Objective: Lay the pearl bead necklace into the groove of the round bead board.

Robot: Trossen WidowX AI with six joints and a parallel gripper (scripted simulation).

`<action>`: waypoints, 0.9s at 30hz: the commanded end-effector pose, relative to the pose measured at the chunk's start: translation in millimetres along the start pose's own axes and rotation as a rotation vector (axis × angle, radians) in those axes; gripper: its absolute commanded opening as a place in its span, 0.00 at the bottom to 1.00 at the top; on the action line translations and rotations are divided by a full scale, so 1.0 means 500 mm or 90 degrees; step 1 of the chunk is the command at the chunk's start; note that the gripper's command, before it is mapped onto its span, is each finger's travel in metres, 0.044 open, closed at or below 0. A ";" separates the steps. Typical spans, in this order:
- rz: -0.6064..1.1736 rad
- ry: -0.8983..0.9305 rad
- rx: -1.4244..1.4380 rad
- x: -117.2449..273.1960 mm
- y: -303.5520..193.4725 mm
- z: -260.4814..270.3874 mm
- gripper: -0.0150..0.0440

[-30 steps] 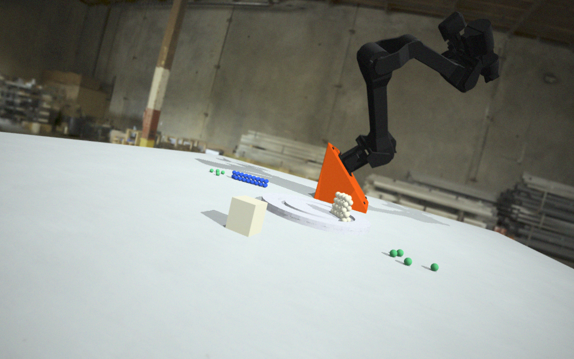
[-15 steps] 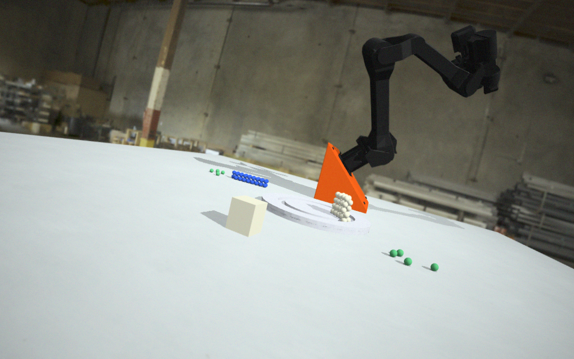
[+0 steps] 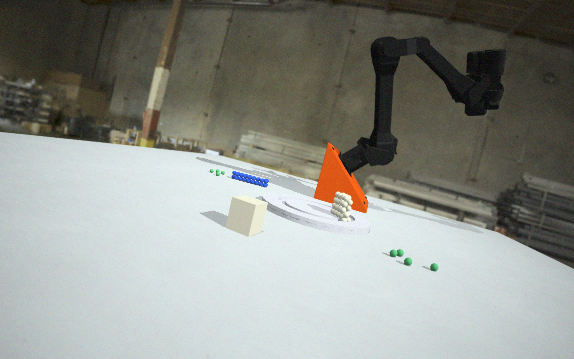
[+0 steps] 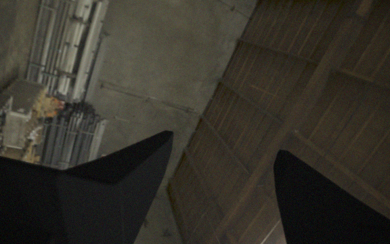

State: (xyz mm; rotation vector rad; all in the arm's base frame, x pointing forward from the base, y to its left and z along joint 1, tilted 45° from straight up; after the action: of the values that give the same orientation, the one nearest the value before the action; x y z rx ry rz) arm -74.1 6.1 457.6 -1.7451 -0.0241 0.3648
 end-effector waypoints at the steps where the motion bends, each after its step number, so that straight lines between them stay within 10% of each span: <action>1: 0.020 0.060 -0.055 0.002 -0.010 0.044 0.68; 27: 0.183 0.367 -0.242 0.106 -0.040 0.234 0.68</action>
State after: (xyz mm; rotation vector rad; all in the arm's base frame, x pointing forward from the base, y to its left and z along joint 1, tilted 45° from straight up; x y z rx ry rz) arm -58.0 119.4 449.9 -2.1449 0.5170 0.0800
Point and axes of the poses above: the point midway between the two fingers, 35 mm back from their tips, its own x axis back along the fingers, its own z axis across the jaws, y = z × x, the point moved 8 cm from there along x, back along the fingers, and after that the axes turned 14 degrees about x, right-handed, at the moved point
